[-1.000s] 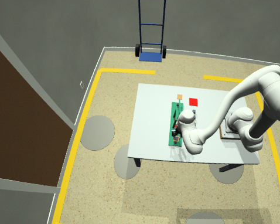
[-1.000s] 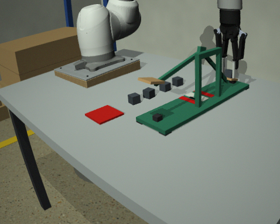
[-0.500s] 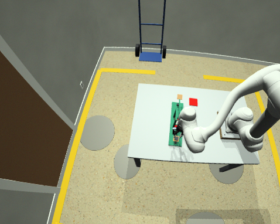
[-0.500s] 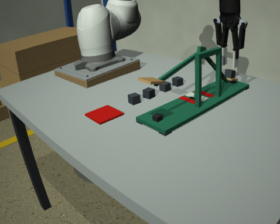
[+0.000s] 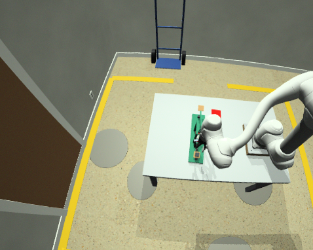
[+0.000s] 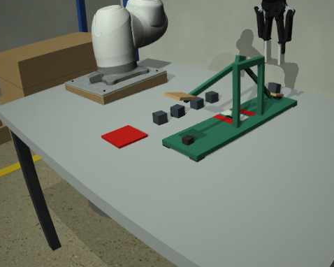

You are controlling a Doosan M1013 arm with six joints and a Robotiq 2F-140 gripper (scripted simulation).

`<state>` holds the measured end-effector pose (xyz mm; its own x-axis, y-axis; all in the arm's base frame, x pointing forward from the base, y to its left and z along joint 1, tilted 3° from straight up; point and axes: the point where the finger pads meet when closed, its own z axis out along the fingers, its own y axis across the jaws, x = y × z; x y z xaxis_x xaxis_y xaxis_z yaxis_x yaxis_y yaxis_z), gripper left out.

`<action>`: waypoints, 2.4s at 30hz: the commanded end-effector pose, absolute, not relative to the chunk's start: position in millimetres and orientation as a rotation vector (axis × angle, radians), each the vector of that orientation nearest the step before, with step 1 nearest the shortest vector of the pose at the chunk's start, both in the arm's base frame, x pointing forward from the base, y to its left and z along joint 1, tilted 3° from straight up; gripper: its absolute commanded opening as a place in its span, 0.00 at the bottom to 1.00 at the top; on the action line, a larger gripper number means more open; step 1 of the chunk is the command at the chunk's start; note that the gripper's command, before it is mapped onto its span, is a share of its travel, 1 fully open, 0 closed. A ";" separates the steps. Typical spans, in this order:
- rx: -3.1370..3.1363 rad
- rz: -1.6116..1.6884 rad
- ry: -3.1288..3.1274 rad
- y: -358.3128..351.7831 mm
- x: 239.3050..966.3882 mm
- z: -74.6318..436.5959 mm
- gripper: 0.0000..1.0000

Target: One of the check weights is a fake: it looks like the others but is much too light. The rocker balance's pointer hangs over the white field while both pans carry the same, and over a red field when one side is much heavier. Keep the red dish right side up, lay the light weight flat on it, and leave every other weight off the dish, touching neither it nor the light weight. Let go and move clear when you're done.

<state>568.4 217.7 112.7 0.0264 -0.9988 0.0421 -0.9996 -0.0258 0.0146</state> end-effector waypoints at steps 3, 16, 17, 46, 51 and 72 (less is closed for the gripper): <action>2.222 0.031 -2.164 217.7 568.4 113.6 1.00; 2.222 0.031 -2.164 217.7 568.4 113.6 1.00; 2.222 0.031 -2.164 217.7 568.4 113.6 1.00; 2.111 0.034 -2.274 108.7 398.4 69.7 0.35; 2.111 0.034 -2.274 108.7 398.4 69.7 0.35; 2.111 0.034 -2.274 108.7 398.4 69.7 0.35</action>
<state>398.4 108.7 69.7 -0.0740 -0.9963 0.0434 -0.9972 0.0745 0.0102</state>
